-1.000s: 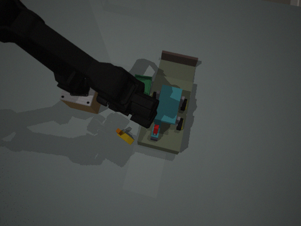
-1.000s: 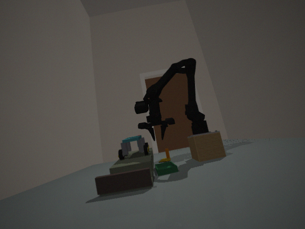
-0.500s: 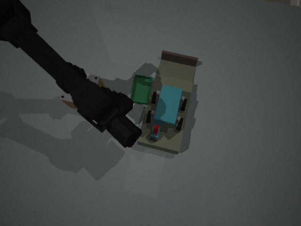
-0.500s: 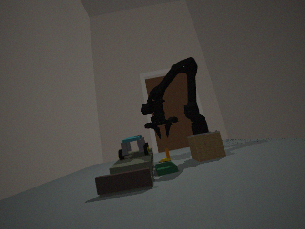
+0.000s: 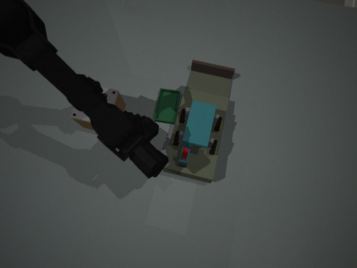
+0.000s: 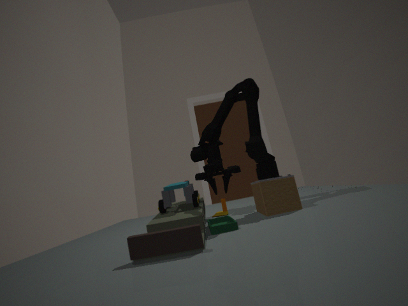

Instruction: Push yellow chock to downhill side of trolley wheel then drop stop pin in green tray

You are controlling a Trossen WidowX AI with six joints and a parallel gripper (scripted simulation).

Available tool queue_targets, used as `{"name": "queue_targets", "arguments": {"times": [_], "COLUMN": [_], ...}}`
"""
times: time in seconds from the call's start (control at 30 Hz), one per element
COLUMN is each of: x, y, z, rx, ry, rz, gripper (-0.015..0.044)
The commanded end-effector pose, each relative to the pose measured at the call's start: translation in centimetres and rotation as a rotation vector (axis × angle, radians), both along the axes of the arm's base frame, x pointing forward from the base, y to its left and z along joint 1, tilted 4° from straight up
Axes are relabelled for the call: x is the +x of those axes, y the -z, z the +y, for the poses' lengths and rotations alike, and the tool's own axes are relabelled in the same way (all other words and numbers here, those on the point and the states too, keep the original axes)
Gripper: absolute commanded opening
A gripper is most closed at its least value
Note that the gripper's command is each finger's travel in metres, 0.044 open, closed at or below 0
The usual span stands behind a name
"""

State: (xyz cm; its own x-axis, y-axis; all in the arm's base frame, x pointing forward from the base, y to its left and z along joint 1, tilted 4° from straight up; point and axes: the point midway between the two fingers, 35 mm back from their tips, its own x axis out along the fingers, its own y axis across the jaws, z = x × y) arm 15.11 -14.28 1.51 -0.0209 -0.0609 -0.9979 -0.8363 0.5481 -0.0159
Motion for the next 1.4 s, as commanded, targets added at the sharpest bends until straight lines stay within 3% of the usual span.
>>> {"name": "queue_targets", "arguments": {"times": [0.0, 1.37], "x": [-0.2, -0.3], "y": [0.5, 5.3], "z": [0.0, -0.3], "rx": [0.003, 0.003], "ry": [-0.006, -0.006], "rz": [0.011, 0.011], "gripper": [0.019, 0.019]}}
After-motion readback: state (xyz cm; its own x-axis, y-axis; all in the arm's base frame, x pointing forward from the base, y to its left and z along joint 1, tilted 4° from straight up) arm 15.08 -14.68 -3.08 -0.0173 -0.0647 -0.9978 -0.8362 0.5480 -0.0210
